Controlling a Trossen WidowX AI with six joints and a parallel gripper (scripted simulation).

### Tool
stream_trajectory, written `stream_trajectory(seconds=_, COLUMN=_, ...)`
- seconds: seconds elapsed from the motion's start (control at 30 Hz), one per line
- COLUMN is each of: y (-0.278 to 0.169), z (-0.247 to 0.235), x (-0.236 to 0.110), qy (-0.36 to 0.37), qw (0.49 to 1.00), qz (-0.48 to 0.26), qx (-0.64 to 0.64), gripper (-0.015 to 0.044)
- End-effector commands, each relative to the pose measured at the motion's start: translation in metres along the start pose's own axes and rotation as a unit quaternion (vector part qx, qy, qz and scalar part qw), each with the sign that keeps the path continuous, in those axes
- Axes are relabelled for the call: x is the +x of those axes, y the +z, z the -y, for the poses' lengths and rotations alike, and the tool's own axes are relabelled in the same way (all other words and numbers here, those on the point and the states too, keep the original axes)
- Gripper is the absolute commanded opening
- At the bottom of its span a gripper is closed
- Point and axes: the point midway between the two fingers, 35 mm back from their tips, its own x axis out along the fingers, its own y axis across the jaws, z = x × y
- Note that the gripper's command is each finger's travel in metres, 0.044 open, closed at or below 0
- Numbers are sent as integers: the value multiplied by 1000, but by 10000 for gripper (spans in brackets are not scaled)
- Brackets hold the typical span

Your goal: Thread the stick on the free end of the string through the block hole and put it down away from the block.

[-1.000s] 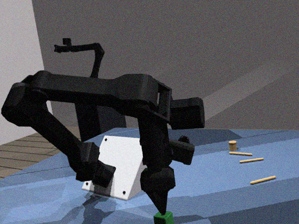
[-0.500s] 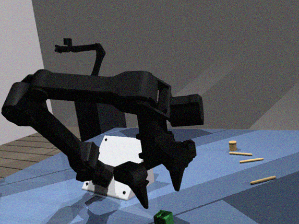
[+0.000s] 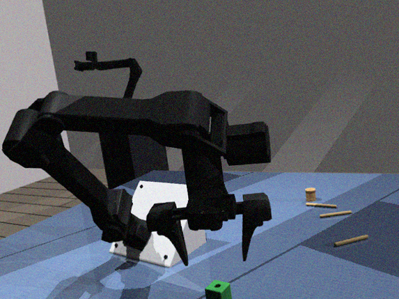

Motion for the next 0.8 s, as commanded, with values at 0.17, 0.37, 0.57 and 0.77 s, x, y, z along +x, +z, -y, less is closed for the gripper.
stream_trajectory(seconds=0.17, y=-2, z=2, x=-4, qy=-2, qw=967, qz=-4, qx=254, gripper=440)
stream_trajectory(seconds=0.37, y=-2, z=2, x=-4, qy=-2, qw=967, qz=-4, qx=254, gripper=440)
stream_trajectory(seconds=0.57, y=-2, z=2, x=-4, qy=-2, qw=967, qz=-4, qx=254, gripper=335)
stream_trajectory(seconds=0.77, y=-2, z=2, x=-4, qy=-2, qw=967, qz=-4, qx=254, gripper=242)
